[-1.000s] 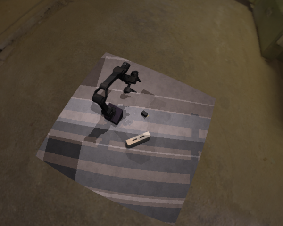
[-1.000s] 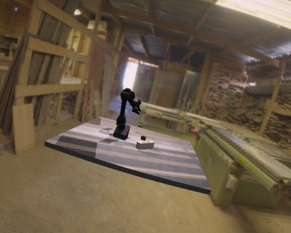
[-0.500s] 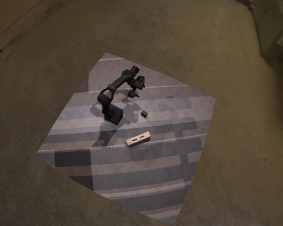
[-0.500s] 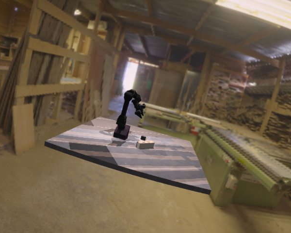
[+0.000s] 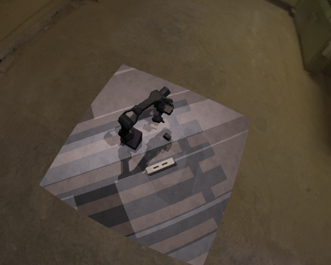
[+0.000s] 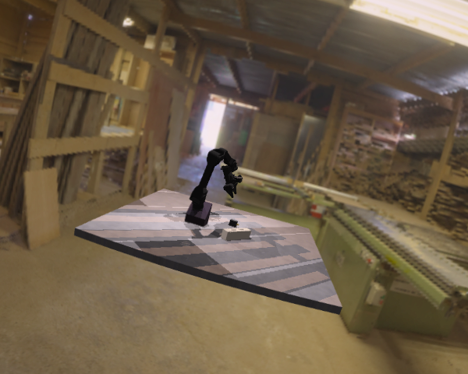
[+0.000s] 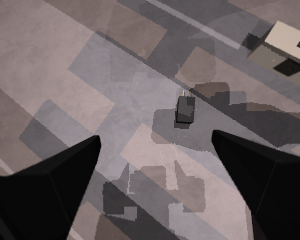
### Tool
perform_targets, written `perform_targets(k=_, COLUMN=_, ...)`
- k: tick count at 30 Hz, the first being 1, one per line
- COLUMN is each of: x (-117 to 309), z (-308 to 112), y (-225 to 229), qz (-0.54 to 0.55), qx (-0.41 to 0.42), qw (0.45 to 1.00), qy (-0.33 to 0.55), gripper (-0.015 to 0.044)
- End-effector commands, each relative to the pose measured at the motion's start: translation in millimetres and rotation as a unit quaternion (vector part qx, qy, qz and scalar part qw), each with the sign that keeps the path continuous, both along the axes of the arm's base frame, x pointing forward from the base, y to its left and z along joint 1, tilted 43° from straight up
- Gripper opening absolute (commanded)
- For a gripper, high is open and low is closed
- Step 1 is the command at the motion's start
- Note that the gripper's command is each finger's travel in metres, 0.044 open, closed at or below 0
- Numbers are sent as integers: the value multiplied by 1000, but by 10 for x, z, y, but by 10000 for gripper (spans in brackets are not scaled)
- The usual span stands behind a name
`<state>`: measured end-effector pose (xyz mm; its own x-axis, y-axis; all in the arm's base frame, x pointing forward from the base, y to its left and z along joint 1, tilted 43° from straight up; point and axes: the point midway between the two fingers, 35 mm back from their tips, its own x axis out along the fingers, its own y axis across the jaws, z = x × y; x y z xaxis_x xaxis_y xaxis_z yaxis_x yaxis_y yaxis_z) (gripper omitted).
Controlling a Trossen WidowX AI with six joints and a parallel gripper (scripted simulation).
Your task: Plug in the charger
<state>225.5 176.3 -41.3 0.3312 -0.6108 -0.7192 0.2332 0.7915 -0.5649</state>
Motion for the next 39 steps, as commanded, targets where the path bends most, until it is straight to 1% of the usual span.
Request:
perform_targets(k=1, x=49, z=-69, y=-129, qz=-19, qx=-5, qw=999, qy=25, gripper=440)
perform_targets(k=19, x=228, z=-300, y=-655, qz=-114, qx=-10, qw=989, qy=97, gripper=440)
perform_targets(k=39, x=322, z=-555, y=-1231, qz=-220, qx=5, qw=960, qy=171, gripper=440)
